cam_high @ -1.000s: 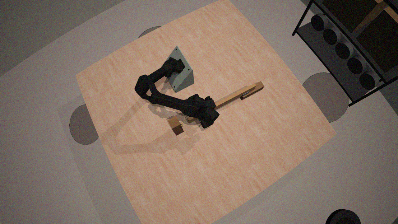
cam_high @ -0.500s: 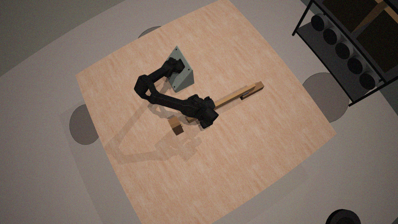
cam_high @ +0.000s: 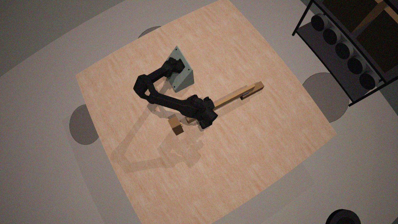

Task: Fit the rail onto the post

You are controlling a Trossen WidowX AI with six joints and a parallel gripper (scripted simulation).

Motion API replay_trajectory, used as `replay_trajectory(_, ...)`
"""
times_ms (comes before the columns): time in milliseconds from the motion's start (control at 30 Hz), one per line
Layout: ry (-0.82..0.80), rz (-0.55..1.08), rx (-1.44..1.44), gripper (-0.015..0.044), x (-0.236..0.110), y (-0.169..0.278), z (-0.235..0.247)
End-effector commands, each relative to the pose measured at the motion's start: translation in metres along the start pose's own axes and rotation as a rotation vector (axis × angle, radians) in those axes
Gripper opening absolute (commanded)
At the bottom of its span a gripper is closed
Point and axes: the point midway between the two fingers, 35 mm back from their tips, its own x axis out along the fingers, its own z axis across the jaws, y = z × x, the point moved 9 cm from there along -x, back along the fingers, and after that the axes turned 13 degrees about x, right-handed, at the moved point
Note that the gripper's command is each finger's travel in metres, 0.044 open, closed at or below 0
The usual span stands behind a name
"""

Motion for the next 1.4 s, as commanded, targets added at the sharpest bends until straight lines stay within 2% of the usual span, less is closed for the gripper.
replay_trajectory(0, 0.005, -0.001, -0.004, 0.0000, -0.002, 0.002, -0.001)
replay_trajectory(1367, 0.005, 0.000, -0.004, 0.0000, -0.001, 0.014, -0.004)
